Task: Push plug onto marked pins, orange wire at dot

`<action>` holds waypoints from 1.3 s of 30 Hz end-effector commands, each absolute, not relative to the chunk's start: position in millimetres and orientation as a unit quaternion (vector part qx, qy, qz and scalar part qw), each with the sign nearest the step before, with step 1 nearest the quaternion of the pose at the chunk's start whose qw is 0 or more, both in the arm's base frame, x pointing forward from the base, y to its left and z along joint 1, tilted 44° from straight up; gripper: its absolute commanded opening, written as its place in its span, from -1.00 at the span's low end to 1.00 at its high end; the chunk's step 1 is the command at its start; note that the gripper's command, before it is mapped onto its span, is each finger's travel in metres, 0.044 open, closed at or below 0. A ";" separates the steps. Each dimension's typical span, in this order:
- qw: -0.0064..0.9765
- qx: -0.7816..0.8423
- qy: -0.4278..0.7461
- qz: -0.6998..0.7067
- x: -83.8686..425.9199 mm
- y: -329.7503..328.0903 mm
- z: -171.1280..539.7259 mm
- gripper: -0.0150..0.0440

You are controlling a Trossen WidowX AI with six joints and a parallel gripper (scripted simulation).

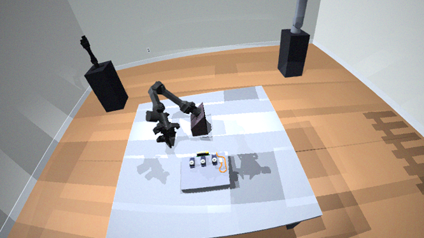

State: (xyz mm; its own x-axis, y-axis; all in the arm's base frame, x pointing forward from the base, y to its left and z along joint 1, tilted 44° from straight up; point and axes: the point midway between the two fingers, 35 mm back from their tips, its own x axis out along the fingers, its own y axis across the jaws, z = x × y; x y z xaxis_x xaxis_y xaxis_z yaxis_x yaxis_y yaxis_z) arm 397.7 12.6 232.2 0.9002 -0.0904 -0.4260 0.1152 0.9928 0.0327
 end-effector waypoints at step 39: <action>0.660 -0.272 0.654 -0.252 398.5 59.2 -93.6 -0.10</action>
State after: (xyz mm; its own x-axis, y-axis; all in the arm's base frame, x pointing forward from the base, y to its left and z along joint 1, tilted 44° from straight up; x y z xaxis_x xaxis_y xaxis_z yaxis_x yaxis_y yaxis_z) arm 404.3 58.4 -80.7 0.0448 -0.6461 -0.7619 0.0123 0.7630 -0.6463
